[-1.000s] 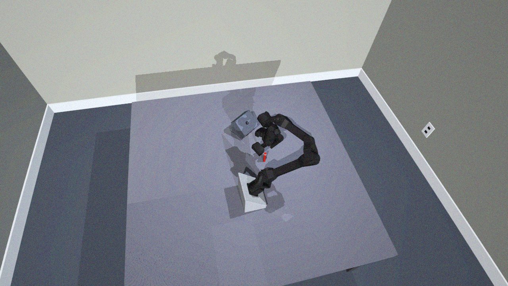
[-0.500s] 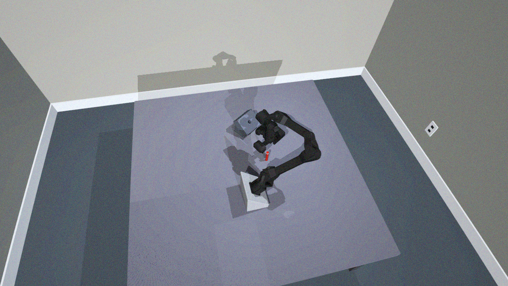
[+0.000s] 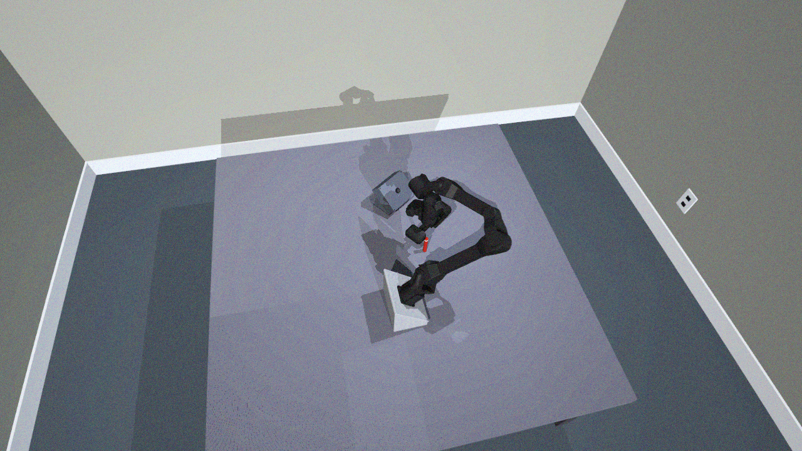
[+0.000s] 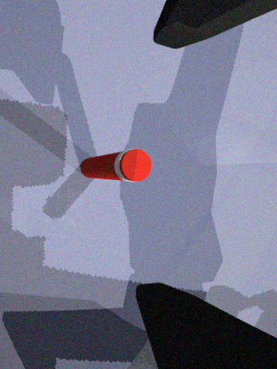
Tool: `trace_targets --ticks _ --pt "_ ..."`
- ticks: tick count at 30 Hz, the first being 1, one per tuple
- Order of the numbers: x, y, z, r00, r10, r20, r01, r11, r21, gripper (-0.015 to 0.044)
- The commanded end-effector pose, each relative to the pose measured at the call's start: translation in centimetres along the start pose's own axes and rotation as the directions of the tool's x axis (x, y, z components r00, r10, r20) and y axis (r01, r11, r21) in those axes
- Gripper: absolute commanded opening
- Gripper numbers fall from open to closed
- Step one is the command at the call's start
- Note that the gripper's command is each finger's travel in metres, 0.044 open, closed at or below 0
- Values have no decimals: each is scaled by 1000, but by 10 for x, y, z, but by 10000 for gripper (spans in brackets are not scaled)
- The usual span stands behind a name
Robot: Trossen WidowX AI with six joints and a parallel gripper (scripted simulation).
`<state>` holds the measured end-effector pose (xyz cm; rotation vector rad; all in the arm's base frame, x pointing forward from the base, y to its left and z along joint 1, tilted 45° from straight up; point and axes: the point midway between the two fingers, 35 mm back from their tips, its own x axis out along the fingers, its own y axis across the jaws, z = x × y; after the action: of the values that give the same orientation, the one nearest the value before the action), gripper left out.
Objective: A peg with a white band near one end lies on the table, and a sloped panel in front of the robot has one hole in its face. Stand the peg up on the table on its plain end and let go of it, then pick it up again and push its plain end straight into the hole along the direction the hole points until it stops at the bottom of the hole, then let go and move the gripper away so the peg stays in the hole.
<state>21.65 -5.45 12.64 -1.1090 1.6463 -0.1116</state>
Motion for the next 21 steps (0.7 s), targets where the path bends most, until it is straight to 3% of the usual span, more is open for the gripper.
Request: trace_targets --ticks 1,21 --pt "5 0 0 1000 -2 -3 2 1000 -8 440" --pt "38 0 1 1000 -1 -1 1 1000 -8 440"
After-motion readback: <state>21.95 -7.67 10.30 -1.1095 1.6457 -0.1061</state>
